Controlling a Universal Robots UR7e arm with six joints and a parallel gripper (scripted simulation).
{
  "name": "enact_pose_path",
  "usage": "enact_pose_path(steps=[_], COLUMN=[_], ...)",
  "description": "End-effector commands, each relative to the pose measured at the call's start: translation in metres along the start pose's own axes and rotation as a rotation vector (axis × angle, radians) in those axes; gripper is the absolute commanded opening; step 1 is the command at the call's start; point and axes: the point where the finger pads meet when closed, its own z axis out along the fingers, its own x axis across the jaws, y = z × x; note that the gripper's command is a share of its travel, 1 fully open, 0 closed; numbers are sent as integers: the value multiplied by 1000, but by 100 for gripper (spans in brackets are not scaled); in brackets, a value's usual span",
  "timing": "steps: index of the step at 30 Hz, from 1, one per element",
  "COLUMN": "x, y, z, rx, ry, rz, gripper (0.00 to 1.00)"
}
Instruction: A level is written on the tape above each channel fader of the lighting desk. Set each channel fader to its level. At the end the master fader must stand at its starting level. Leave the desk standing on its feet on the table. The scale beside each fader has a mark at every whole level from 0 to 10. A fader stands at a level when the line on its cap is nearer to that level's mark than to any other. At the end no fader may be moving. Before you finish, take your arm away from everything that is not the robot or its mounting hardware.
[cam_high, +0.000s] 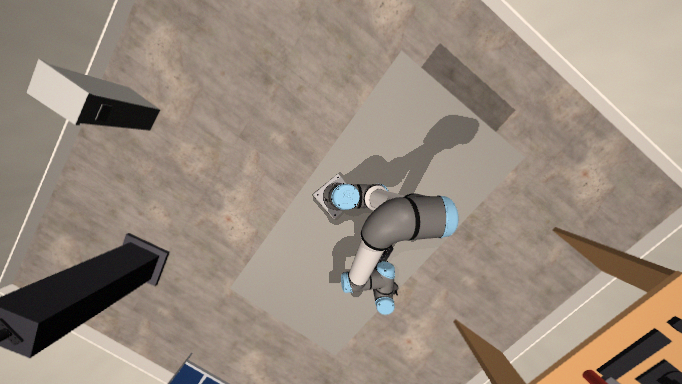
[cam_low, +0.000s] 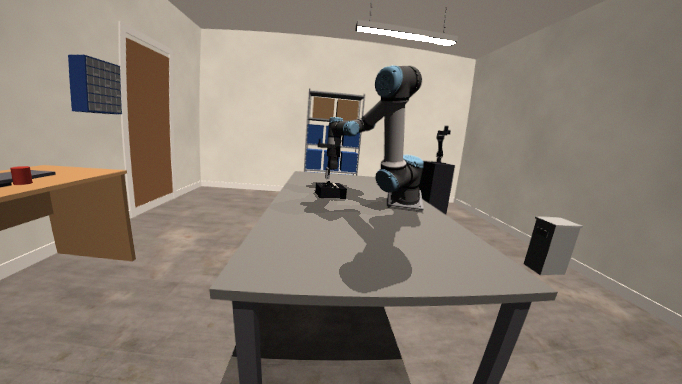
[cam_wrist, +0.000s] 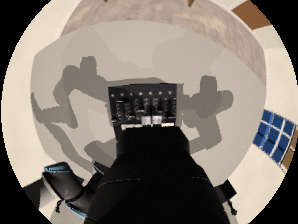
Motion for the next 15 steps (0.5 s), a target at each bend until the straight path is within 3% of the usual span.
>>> enact_pose_path(steps=[1,15], x=[0,0], y=[0,0], z=[-7,-13], rx=[0,0], ry=[0,0], rz=[0,0], gripper=[0,0])
